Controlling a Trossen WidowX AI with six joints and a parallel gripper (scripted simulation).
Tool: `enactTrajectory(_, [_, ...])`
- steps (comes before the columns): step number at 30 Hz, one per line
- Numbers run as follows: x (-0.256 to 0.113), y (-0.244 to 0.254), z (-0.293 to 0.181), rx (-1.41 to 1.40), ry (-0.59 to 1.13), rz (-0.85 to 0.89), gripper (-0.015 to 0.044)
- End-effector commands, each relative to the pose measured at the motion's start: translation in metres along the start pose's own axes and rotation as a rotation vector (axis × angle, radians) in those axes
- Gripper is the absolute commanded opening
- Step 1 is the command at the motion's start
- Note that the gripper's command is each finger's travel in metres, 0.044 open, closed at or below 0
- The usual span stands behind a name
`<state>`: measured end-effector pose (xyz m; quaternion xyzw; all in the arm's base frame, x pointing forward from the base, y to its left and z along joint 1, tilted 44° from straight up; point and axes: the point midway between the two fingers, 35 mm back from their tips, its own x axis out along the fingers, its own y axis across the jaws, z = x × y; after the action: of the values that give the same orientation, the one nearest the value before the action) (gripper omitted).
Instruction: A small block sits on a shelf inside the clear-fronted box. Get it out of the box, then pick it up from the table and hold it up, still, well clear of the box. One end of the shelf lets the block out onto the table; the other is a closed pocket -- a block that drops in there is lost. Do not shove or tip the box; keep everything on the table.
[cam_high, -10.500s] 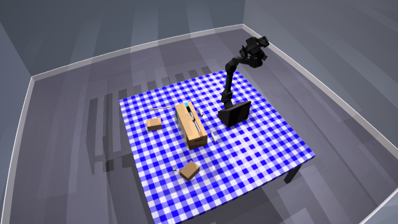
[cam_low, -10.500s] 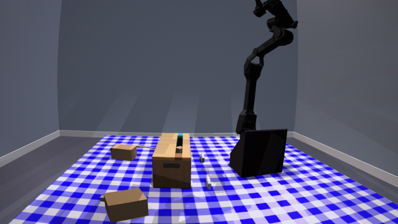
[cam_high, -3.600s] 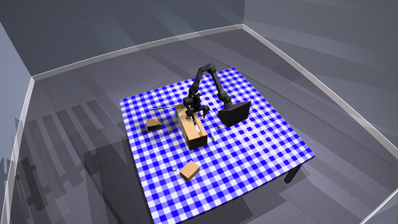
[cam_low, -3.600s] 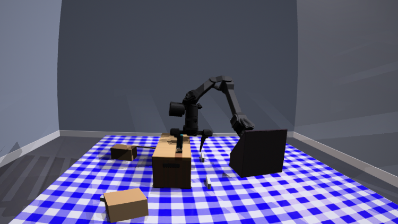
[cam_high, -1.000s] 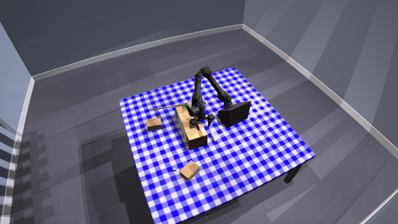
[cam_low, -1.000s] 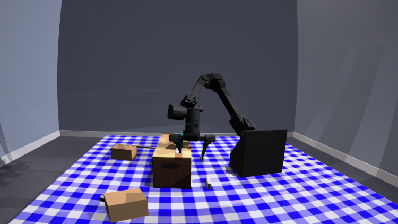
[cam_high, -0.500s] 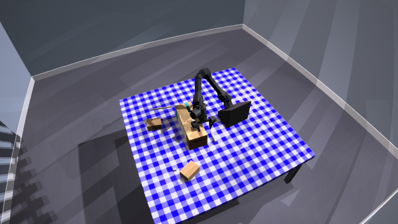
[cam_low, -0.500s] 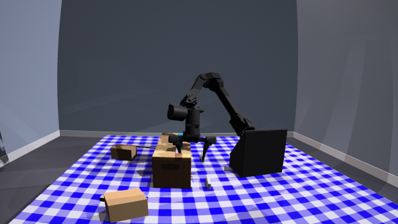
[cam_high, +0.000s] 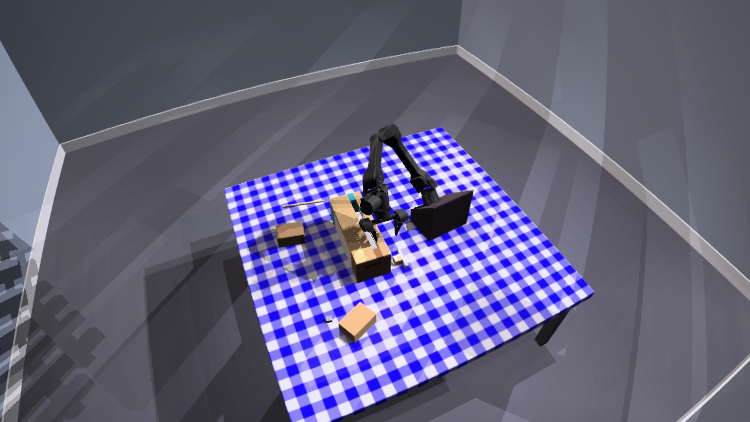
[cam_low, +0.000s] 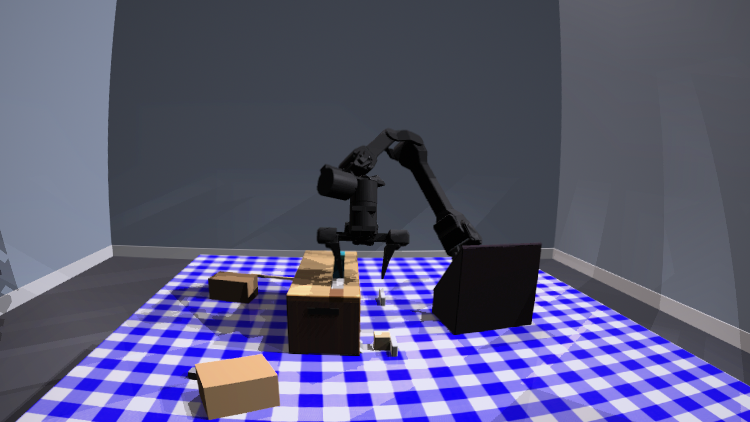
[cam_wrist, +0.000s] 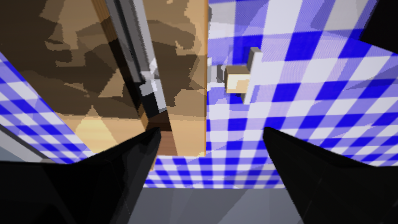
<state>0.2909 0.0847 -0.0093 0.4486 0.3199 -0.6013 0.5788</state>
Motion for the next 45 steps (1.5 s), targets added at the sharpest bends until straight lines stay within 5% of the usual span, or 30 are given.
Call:
enactTrajectory(1, [0.001,0.000,-0.001,-0.003,0.000,0.000,0.0400])
enactTrajectory(8, [0.001,0.000,-0.001,-0.003,0.000,0.000,0.0400])
enactTrajectory(13, [-0.004,-0.001,-0.009,-0.217,0.003,0.015,0.0285])
enactTrajectory(31, [0.000,-0.021,-0.023,-2.166,-0.251,-0.097,0.0285])
enactTrajectory(45, [0.000,-0.031,-0.030,-3.130,-0.374,-0.384,0.0285])
